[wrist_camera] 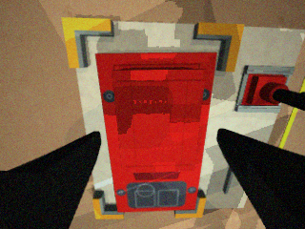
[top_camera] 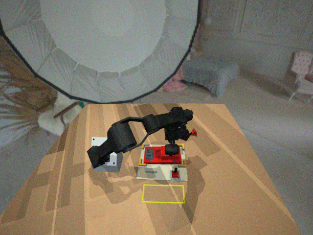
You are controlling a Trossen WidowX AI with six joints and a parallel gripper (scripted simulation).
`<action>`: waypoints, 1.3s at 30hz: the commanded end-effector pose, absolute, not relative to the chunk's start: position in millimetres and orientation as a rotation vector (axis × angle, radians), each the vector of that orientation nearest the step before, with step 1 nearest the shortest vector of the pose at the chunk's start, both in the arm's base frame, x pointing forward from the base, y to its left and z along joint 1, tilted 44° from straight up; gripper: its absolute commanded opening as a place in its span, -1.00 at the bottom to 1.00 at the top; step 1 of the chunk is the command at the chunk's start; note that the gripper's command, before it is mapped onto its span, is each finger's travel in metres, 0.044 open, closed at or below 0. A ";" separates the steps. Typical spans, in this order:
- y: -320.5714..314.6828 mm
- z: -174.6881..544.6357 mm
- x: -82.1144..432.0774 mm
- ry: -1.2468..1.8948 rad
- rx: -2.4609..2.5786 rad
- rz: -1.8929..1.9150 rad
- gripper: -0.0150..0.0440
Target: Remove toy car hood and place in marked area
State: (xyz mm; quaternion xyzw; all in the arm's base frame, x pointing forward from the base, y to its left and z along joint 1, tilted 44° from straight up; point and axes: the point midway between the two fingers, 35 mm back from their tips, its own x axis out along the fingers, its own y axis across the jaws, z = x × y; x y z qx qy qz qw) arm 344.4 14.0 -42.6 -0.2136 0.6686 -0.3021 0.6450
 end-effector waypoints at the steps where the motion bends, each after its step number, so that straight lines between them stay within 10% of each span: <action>1: 12.0 -44.5 343.3 1.523 -0.493 -0.687 1.00; 39: -1.0 -58.3 341.2 1.523 -0.494 -0.688 1.00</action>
